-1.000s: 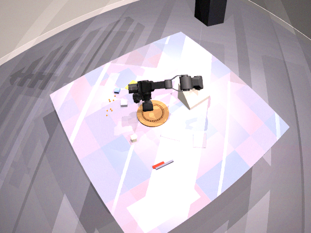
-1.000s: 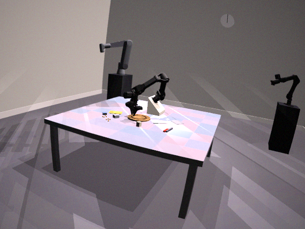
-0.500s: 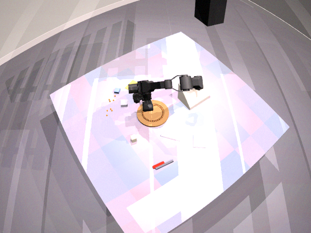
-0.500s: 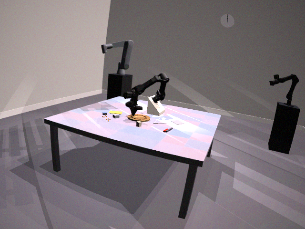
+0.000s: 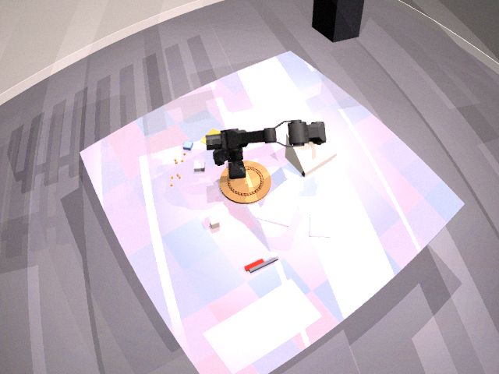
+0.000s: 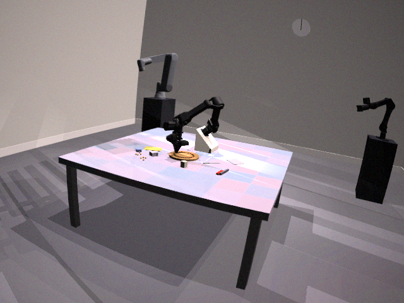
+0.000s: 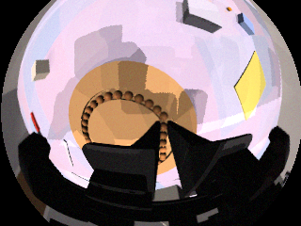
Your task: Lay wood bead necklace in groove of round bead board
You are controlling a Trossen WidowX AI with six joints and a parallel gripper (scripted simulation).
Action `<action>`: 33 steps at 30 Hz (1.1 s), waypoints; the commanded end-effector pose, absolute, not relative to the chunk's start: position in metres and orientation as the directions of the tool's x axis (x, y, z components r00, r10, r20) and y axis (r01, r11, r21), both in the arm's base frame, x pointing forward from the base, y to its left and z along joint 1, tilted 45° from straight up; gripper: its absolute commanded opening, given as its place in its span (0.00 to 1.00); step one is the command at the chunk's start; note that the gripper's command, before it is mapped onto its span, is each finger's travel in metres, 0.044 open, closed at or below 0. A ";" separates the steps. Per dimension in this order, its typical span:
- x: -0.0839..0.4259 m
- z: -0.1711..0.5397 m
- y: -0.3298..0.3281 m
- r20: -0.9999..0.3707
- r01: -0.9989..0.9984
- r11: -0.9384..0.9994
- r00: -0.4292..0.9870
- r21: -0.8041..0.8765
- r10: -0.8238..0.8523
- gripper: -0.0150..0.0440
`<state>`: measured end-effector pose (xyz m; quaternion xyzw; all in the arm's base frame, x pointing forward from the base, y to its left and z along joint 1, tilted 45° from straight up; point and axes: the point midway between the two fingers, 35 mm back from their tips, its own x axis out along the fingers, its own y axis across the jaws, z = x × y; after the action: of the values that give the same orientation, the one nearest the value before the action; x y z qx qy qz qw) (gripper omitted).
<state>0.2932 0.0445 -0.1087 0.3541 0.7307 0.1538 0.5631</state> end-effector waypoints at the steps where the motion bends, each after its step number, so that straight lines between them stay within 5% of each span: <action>1: 0.293 -0.109 0.044 -0.714 0.344 0.702 -0.115 0.624 0.691 0.25; 33: 0.290 -0.109 0.035 -0.710 0.351 0.699 -0.119 0.623 0.694 0.25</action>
<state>0.2912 0.0363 -0.1070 0.3583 0.7309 0.1533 0.5603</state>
